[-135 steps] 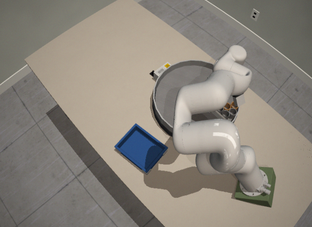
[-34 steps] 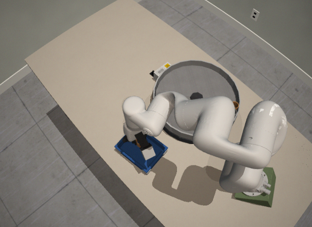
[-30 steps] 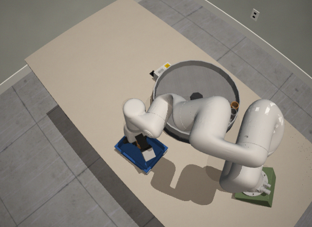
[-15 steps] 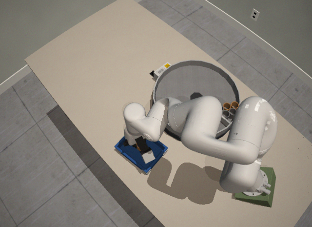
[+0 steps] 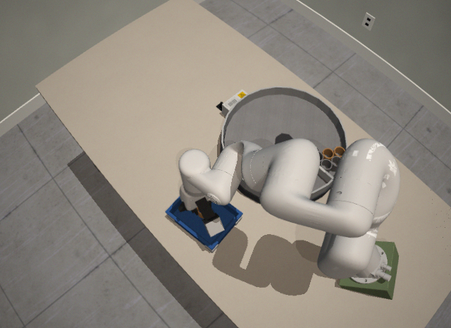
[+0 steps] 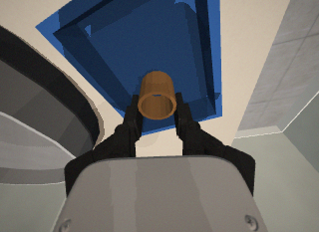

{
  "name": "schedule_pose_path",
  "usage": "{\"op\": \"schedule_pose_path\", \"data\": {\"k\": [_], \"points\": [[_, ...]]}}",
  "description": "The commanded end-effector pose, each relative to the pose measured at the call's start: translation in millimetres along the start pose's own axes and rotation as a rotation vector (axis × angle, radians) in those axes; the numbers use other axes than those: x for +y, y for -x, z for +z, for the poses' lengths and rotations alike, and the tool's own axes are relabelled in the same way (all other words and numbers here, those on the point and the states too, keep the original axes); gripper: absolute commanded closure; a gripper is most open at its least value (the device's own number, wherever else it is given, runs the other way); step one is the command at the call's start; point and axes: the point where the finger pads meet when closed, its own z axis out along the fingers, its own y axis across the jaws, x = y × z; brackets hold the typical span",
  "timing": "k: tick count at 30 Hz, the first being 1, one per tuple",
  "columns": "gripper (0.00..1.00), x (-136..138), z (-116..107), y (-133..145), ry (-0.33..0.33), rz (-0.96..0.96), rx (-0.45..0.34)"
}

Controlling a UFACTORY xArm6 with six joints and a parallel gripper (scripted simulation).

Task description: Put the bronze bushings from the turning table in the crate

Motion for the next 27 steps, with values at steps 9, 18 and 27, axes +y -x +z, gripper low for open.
{"op": "schedule_pose_path", "data": {"k": [9, 18, 27], "points": [[1.00, 0.9, 12.3, 1.1, 0.002, 0.000, -0.003], [1.00, 0.9, 25.0, 1.1, 0.002, 0.000, -0.003], [1.00, 0.9, 36.2, 1.1, 0.002, 0.000, -0.003]]}}
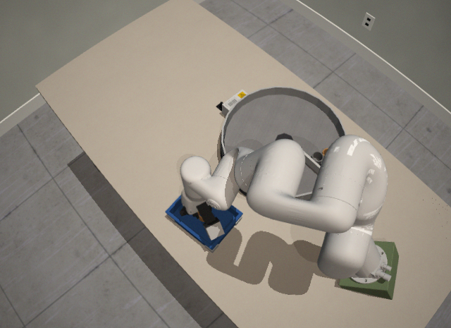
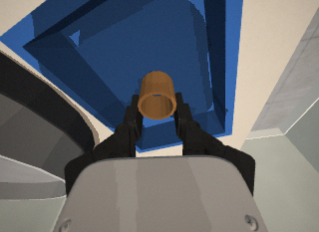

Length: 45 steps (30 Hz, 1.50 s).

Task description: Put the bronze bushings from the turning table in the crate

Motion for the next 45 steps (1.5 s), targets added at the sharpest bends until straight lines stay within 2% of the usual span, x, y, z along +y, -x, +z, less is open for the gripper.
{"op": "schedule_pose_path", "data": {"k": [1, 45], "points": [[1.00, 1.1, 2.5, 1.3, 0.003, 0.000, -0.003], [1.00, 1.2, 9.1, 1.5, 0.003, 0.000, -0.003]]}}
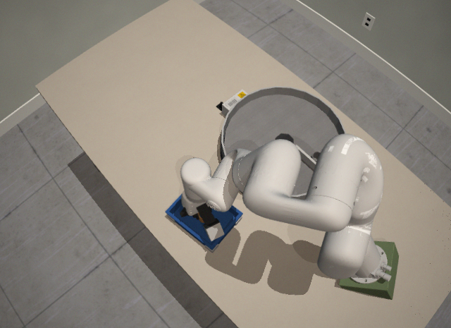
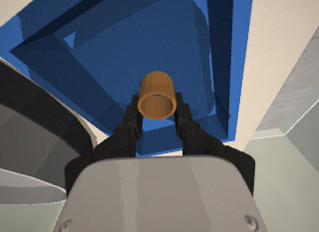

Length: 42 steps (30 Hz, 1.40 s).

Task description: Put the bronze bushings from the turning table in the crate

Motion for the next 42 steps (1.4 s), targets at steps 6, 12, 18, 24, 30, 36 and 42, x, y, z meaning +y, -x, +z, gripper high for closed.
{"op": "schedule_pose_path", "data": {"k": [6, 12, 18, 24, 30, 36, 42], "points": [[1.00, 1.0, 0.2, 1.2, 0.002, 0.000, -0.003], [1.00, 1.0, 0.3, 1.2, 0.002, 0.000, -0.003], [1.00, 1.0, 0.3, 1.2, 0.002, 0.000, -0.003], [0.52, 1.0, 0.3, 1.2, 0.002, 0.000, -0.003], [0.52, 1.0, 0.3, 1.2, 0.002, 0.000, -0.003], [0.52, 1.0, 0.3, 1.2, 0.002, 0.000, -0.003], [0.52, 1.0, 0.3, 1.2, 0.002, 0.000, -0.003]]}}
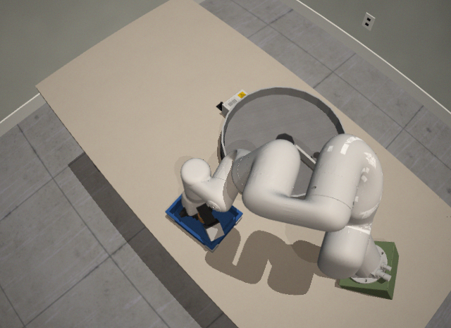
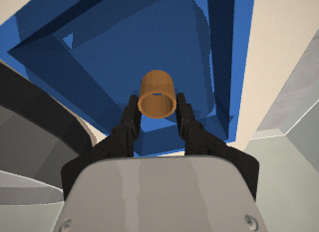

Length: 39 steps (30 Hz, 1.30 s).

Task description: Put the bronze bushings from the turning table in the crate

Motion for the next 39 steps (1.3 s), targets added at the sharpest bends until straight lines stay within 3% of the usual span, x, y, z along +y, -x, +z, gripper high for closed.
{"op": "schedule_pose_path", "data": {"k": [1, 14, 23, 39], "points": [[0.52, 0.9, -1.1, 1.1, 0.002, 0.000, -0.003], [0.52, 0.9, -1.6, 1.1, 0.002, 0.000, -0.003], [0.52, 0.9, -14.2, 1.1, 0.002, 0.000, -0.003], [0.52, 0.7, -80.1, 1.0, 0.002, 0.000, -0.003]]}}
